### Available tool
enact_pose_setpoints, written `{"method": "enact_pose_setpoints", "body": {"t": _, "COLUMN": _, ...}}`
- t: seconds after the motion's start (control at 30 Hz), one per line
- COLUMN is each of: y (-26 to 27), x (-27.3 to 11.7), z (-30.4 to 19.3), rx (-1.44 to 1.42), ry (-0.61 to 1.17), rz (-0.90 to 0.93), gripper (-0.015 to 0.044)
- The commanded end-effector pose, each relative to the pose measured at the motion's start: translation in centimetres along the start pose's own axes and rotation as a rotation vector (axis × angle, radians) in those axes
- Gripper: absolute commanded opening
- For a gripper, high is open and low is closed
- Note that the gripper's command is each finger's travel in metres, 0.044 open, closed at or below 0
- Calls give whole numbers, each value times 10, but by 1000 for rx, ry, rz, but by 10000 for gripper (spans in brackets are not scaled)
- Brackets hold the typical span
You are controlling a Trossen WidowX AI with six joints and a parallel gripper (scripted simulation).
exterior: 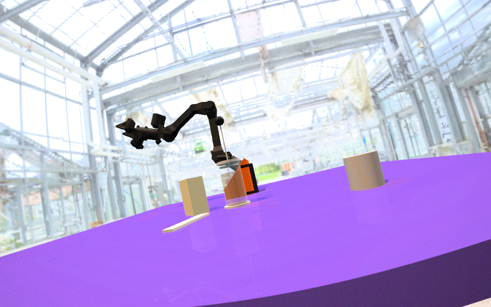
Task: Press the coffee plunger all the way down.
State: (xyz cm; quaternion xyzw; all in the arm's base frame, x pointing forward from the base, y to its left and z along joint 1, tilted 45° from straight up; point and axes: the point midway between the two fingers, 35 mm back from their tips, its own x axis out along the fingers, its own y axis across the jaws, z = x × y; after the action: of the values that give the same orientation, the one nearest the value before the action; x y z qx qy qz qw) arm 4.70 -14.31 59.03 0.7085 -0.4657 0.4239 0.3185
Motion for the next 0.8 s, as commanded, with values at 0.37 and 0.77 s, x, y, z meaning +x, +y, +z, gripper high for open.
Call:
{"method": "enact_pose_setpoints", "body": {"t": 0.37, "y": -57, "x": -5, "z": 105, "rx": 840, "ry": -339, "rz": 78, "gripper": 440}}
{"method": "enact_pose_setpoints", "body": {"t": 0.77, "y": -218, "x": -78, "z": 180, "rx": 1653, "ry": -902, "rz": 323, "gripper": 440}}
